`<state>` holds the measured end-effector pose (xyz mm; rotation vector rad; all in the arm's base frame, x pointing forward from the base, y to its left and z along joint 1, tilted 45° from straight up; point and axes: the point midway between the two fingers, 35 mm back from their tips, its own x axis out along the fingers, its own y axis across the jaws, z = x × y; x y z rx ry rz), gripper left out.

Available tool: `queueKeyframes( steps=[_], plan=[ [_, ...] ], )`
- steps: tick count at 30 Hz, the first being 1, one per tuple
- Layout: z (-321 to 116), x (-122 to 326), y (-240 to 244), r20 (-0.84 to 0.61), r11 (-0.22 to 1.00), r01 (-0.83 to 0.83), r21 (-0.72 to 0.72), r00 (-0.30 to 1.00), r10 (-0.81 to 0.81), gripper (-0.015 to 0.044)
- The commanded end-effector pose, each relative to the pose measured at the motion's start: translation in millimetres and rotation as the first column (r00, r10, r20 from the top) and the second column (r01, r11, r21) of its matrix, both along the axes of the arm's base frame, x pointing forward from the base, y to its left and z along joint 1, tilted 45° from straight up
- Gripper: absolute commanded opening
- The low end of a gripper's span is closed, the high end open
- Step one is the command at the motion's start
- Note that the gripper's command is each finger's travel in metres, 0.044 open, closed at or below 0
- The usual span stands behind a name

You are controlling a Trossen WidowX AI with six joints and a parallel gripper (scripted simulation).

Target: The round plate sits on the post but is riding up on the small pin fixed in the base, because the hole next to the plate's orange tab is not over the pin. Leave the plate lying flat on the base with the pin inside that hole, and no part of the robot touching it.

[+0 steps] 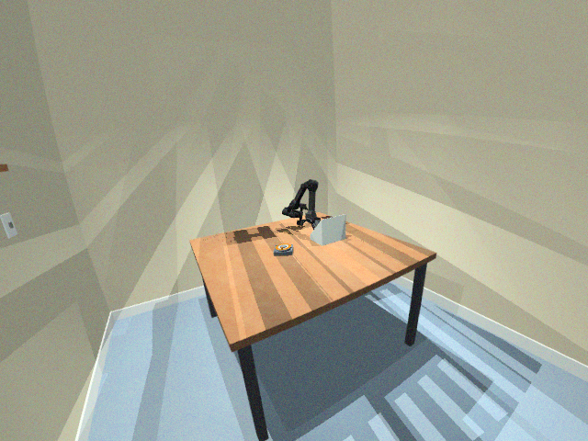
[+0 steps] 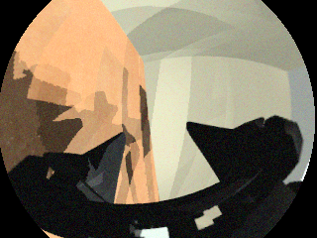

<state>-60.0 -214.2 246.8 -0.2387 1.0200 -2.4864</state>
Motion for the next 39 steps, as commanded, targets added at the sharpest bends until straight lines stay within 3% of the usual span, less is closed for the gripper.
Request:
queueKeyframes(
  steps=[1,8,10,15,19,24,26,32,39],
  plan=[
    [0,2,-1,0.004,1.000,-0.011,-0.001,1.000,0.011,0.0374],
    [11,99,-36,0.123,0.917,-0.400,-0.011,0.909,0.398,0.0190],
    [13,108,-36,0.138,0.896,-0.443,-0.004,0.888,0.440,0.0137],
    [17,187,-34,0.208,0.743,-0.668,0.030,0.731,0.650,0.0006],
    [15,231,-22,0.281,0.631,-0.775,-0.012,0.603,0.746,0.0000],
    [-10,318,16,0.349,0.417,-0.903,0.106,0.426,0.835,0.0000],
    [-12,330,23,0.381,0.386,-0.919,0.073,0.384,0.841,0.0000],
    [-72,401,95,0.446,0.151,-0.948,0.280,0.268,0.854,0.0000],
    [-139,430,182,0.473,-0.052,-0.872,0.487,0.213,0.855,0.0000]
  ],
)
